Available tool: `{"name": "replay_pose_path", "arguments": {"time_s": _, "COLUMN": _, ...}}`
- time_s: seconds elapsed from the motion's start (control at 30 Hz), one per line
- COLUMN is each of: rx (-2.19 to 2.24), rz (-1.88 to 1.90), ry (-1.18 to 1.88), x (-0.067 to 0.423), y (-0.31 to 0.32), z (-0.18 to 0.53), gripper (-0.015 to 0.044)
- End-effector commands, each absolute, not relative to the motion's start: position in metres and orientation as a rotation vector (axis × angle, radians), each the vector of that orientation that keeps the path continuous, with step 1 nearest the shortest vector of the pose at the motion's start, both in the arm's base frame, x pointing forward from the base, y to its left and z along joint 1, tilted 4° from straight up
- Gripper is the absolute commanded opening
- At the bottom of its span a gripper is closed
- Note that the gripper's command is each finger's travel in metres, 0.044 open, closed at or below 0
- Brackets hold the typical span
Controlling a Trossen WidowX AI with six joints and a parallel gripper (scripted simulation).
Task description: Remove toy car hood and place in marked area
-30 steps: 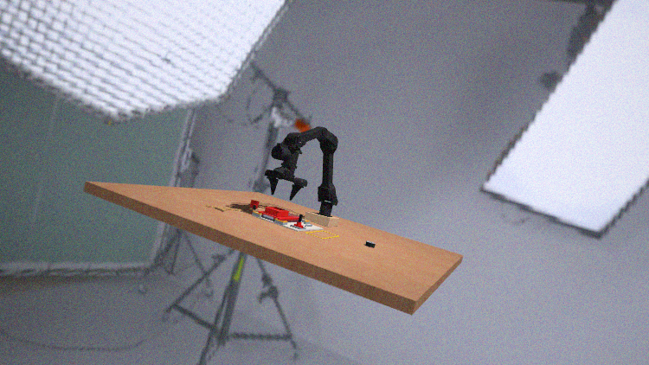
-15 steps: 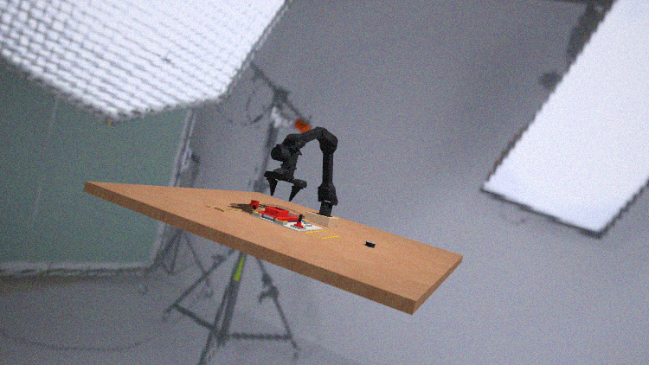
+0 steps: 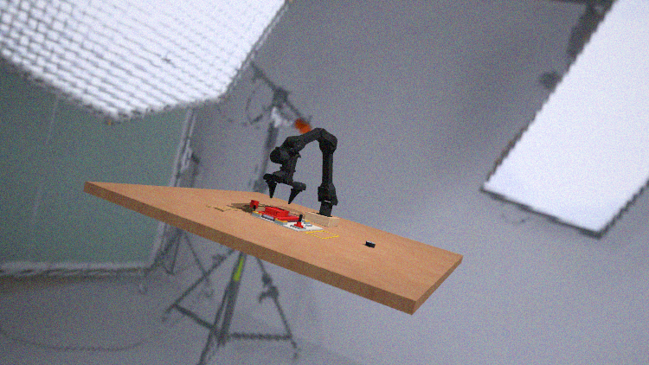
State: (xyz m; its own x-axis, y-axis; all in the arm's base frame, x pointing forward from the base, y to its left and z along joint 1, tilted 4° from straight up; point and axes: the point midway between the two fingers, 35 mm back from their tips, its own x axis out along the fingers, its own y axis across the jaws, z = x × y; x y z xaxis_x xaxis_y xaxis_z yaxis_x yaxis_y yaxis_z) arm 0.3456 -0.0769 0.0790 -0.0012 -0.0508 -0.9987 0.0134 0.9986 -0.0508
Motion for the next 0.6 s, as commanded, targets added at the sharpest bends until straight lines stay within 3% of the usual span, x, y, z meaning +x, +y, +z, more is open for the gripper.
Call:
{"name": "replay_pose_path", "arguments": {"time_s": 0.0, "rx": -0.034, "rz": -0.050, "ry": 1.576, "x": 0.345, "y": -0.078, "z": 0.075, "gripper": 0.0440}}
{"name": "replay_pose_path", "arguments": {"time_s": 0.57, "rx": -0.034, "rz": -0.051, "ry": 1.576, "x": 0.345, "y": -0.079, "z": 0.062, "gripper": 0.0440}}
